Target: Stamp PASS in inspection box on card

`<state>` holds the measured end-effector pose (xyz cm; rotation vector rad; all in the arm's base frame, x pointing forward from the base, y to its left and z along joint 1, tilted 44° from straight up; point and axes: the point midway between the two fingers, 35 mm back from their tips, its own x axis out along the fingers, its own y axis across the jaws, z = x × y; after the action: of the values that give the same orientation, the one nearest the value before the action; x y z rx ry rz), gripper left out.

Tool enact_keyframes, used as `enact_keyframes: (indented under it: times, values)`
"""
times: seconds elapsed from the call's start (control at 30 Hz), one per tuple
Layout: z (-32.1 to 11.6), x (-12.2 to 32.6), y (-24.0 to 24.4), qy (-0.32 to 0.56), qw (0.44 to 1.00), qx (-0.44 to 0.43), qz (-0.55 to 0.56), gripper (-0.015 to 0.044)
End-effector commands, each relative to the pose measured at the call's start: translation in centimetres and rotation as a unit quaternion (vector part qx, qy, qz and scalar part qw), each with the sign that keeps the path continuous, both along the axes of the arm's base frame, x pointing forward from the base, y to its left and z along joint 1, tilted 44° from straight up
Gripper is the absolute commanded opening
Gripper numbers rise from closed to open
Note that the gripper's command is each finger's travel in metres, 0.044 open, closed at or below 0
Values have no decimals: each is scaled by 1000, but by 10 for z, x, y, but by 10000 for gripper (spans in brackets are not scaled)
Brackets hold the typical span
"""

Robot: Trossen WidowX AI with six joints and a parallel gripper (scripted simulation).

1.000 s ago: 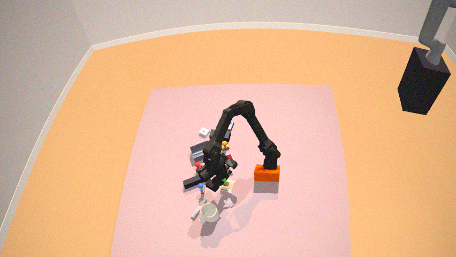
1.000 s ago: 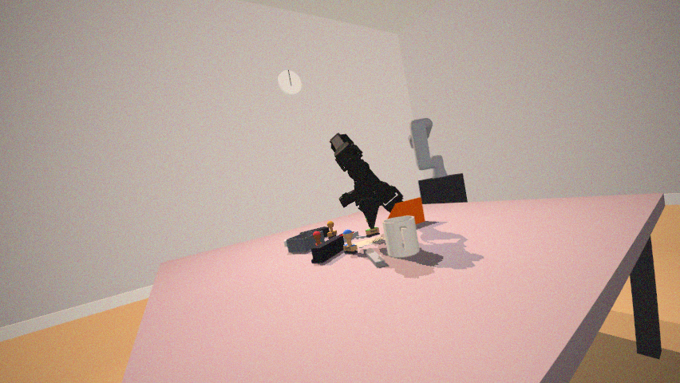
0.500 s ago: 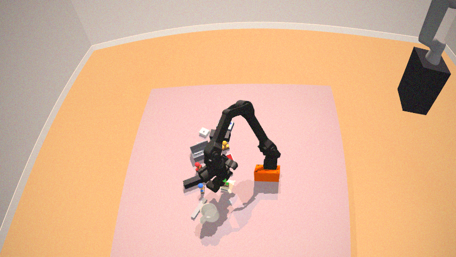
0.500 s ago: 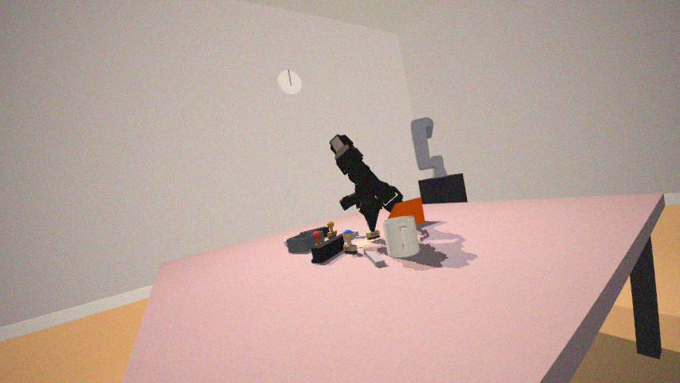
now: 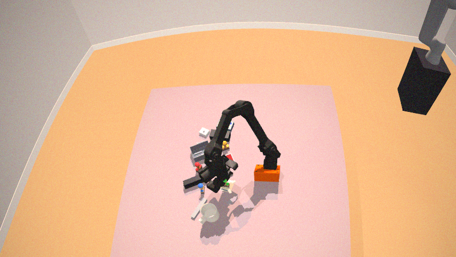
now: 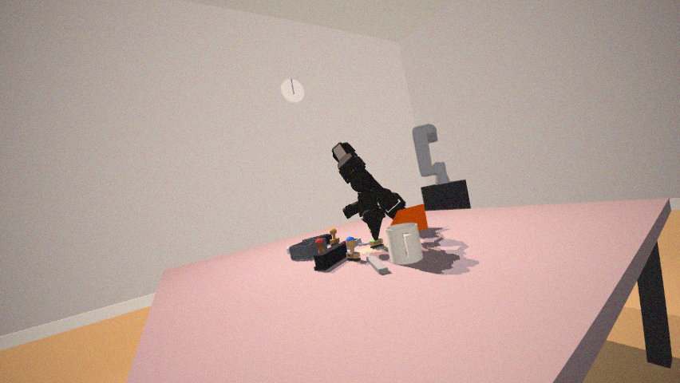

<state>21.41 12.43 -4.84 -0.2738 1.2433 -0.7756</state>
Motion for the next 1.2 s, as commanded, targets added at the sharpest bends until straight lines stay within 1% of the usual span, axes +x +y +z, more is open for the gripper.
enact_keyframes:
  times: [0.0,1.17]
  values:
    - [-1,1,-1,0,1000,-2,3,0]
    - [-3,1,-3,0,1000,-2,3,0]
